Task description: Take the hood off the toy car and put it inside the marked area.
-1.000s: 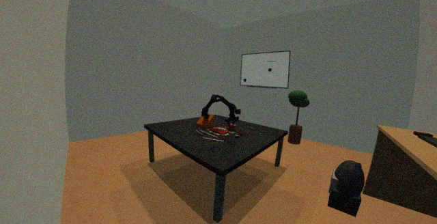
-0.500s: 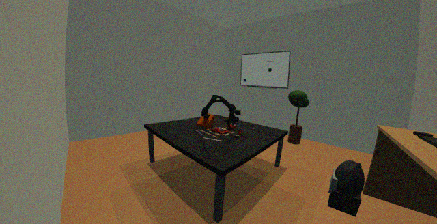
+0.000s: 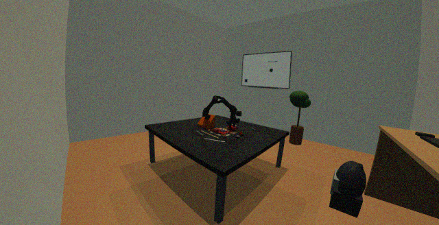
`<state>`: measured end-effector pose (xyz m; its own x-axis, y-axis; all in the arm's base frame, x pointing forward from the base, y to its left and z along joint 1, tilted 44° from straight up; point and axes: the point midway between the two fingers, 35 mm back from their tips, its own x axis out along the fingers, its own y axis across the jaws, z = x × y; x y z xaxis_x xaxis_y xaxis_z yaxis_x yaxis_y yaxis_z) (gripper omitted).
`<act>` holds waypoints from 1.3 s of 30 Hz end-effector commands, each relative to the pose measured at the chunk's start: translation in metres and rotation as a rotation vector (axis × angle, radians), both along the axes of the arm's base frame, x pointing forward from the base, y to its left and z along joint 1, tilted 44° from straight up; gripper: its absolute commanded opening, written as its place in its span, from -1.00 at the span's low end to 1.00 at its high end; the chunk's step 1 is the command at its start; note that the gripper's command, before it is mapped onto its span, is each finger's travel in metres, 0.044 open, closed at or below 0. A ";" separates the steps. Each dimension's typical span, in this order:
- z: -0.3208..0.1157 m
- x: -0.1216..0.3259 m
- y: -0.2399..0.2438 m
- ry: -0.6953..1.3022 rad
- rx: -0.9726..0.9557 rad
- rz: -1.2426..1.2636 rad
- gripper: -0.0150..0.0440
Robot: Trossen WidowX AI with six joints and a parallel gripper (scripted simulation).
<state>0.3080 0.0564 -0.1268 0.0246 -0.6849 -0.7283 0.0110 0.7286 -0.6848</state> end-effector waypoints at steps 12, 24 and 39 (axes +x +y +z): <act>-0.005 0.001 -0.006 -0.001 -0.004 0.004 -0.49; -0.007 0.000 -0.007 0.000 -0.001 0.000 -0.22; -0.006 0.000 -0.006 0.000 -0.001 0.000 1.00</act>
